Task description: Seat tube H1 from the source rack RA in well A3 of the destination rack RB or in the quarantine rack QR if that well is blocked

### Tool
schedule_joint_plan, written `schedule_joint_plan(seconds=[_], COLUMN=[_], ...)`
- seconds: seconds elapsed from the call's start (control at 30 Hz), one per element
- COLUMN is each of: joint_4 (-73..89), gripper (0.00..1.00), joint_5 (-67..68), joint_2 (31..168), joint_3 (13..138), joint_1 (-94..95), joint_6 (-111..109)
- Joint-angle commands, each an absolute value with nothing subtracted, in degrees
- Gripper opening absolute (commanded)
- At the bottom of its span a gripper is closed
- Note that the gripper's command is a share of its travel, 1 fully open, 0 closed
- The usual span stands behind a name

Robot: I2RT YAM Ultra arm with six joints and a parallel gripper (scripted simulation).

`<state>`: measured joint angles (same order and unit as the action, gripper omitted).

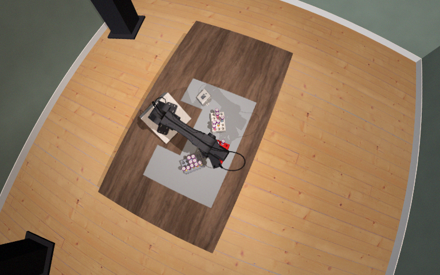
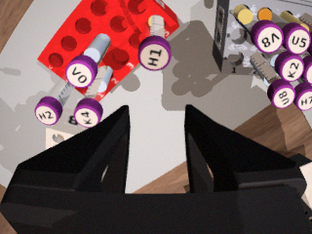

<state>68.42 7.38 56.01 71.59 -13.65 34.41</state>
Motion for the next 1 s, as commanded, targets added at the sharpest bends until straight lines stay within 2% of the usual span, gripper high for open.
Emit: schedule_joint_plan(seconds=[0.0,0.97], joint_4=[70.1,69.7], gripper=[0.30,0.30], joint_5=[8.3,8.6], joint_2=[53.7,54.4], joint_3=[73.9,74.7], joint_1=[-13.0,-12.6], joint_6=[35.3,35.6])
